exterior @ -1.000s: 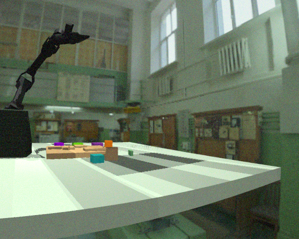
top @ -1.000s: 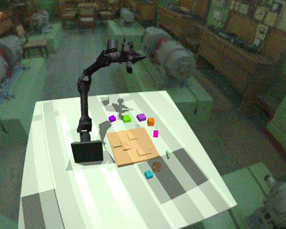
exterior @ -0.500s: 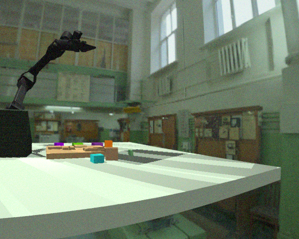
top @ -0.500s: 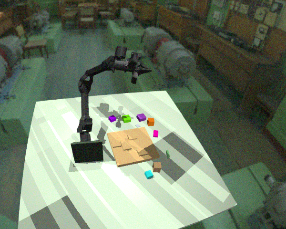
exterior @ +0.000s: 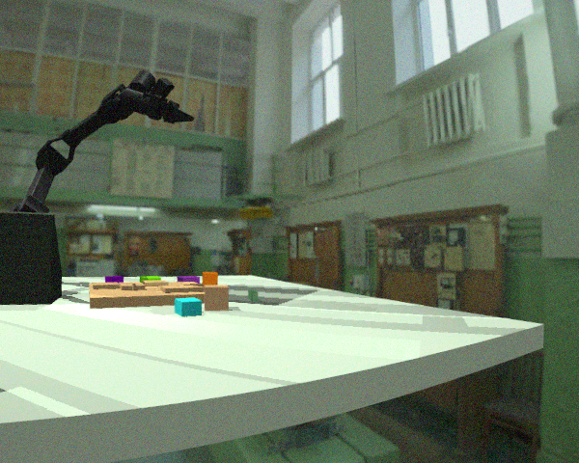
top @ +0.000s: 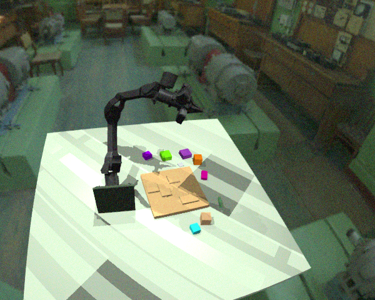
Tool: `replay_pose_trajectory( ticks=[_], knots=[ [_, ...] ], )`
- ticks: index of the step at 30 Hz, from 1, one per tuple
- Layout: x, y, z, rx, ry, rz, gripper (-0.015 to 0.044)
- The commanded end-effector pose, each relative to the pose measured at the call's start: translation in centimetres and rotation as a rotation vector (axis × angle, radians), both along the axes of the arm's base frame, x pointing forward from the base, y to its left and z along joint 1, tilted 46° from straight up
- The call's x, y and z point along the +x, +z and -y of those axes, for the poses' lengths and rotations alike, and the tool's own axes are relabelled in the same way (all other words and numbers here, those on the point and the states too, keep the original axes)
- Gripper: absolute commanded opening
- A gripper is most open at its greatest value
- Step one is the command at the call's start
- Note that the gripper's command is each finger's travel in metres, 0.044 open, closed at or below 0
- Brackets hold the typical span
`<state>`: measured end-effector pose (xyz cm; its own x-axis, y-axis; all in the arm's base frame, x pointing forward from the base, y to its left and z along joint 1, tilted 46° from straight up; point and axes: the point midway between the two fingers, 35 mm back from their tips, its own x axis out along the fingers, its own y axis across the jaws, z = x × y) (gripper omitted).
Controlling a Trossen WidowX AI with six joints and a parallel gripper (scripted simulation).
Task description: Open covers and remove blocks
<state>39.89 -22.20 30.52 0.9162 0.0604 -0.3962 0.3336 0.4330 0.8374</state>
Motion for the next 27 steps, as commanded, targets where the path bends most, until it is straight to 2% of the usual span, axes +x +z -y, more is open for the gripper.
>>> replay_pose_trajectory(
  ticks=[1,27],
  knots=[
    [0.5,-2.2,-1.6,-0.007,0.067,-0.048,0.0000],
    [0.3,-12.1,-11.4,-0.082,0.473,-0.264,0.0000]
  ],
)
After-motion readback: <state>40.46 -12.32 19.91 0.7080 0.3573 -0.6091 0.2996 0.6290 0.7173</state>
